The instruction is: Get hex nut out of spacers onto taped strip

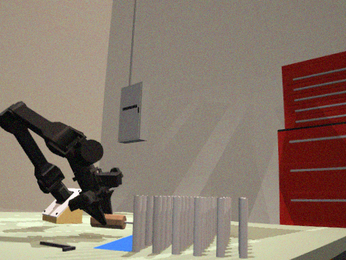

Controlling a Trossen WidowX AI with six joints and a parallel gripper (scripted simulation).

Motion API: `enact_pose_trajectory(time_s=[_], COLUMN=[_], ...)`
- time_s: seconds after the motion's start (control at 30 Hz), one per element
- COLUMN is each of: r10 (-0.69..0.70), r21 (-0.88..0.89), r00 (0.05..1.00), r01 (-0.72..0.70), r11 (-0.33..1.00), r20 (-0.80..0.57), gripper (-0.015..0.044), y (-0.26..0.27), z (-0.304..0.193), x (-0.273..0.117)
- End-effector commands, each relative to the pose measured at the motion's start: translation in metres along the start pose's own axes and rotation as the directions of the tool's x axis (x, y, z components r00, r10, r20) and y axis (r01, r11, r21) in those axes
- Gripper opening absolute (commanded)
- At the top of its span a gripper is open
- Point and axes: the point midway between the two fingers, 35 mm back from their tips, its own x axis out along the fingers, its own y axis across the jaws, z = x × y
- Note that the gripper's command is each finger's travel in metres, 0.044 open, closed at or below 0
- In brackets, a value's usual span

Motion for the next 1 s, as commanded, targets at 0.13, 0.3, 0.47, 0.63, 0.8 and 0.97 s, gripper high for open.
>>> enact_pose_trajectory(time_s=[0.13,0.3,0.47,0.63,0.8,0.97], r10=[-0.005,-0.005,-0.005,-0.005,-0.005,-0.005], r21=[0.004,0.004,0.004,0.004,0.004,0.004], r00=[1.000,1.000,1.000,1.000,1.000,1.000], r01=[0.005,0.005,0.005,0.005,0.005,0.005], r11=[1.000,1.000,1.000,1.000,1.000,1.000], r20=[0.006,0.007,0.007,0.007,0.007,0.007], gripper=[0.0000,0.0000,0.0000,0.0000,0.0000,0.0000], y=[-0.001,-0.001,-0.001,-0.001,-0.001,-0.001], z=[0.008,0.011,0.014,0.018,0.021,0.024], x=[0.002,0.003,0.004,0.006,0.007,0.009])
